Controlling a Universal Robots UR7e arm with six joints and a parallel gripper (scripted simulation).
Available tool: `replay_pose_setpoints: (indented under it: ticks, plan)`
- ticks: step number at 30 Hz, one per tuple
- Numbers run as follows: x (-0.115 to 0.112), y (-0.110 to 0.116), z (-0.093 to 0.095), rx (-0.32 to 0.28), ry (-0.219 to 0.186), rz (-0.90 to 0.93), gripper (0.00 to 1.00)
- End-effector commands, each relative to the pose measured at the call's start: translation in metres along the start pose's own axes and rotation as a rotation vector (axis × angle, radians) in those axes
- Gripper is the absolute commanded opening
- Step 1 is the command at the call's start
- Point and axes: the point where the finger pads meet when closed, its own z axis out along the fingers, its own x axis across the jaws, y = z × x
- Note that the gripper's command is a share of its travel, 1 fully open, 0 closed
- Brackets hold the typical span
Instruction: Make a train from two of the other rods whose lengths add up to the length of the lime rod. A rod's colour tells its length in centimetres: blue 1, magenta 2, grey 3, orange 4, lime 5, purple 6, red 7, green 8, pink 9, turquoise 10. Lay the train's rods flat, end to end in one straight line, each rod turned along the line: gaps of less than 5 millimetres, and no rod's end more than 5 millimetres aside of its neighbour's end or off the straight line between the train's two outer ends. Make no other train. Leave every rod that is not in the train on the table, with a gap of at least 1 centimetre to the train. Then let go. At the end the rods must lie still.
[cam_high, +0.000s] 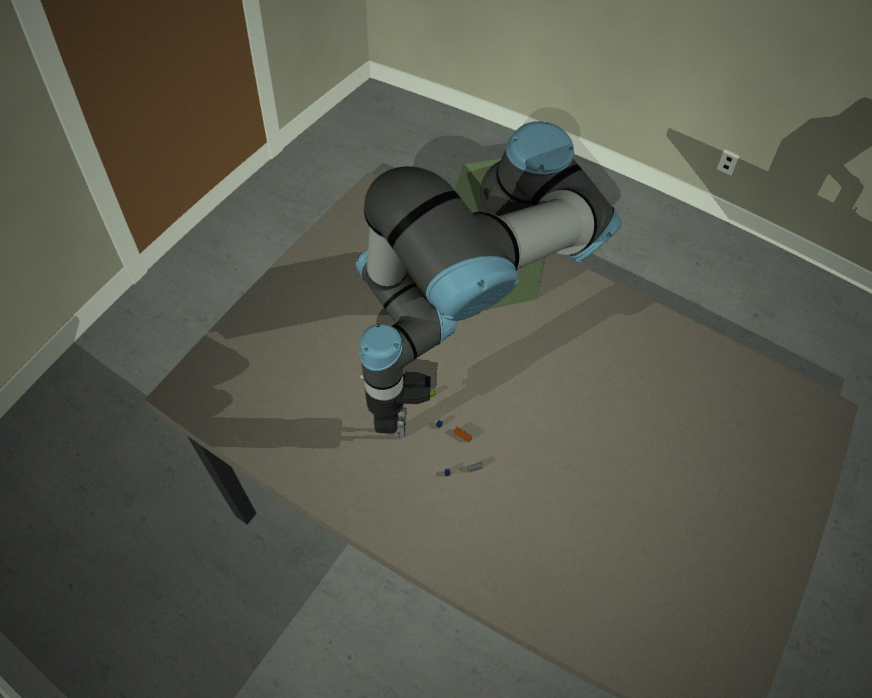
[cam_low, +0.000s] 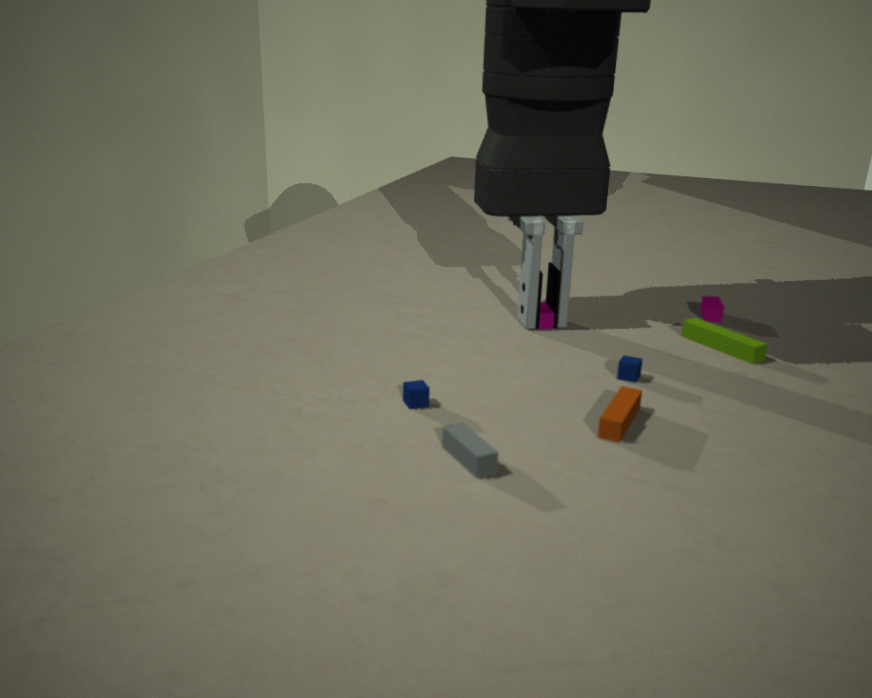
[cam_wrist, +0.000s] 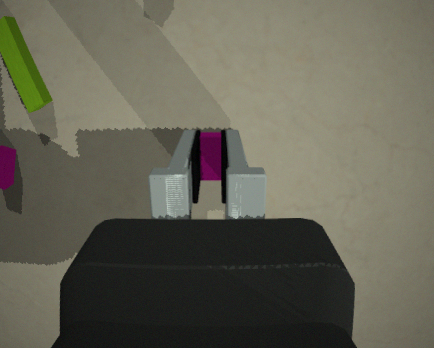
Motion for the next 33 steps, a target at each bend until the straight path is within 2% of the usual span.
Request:
replay_pose_setpoints:
  ticks: [1,4,5,7,8,12,13,15,16,18,19,33]
  plan:
    - [0.0004,0.0004,-0.0004,-0.001,0.001,0.000,0.24]
    - [0.0004,0.0004,-0.0004,-0.001,0.001,0.000,0.24]
    - [0.0004,0.0004,-0.0004,-0.001,0.001,0.000,0.30]
    - [0.0004,0.0004,-0.0004,-0.001,0.001,0.000,0.30]
    - [0.0004,0.0004,-0.0004,-0.001,0.001,0.000,0.36]
    - [0.0004,0.0004,-0.0004,-0.001,0.001,0.000,0.36]
    - [0.0004,0.0004,-0.0004,-0.001,0.001,0.000,0.42]
    - [0.0004,0.0004,-0.0004,-0.001,0.001,0.000,0.42]
    - [0.0004,0.0004,-0.0004,-0.001,0.001,0.000,0.48]
    - [0.0004,0.0004,-0.0004,-0.001,0.001,0.000,0.48]
    - [0.0004,0.0004,-0.0004,-0.001,0.001,0.000,0.54]
    - [0.0004,0.0004,-0.0016,-0.001,0.001,0.000,0.54]
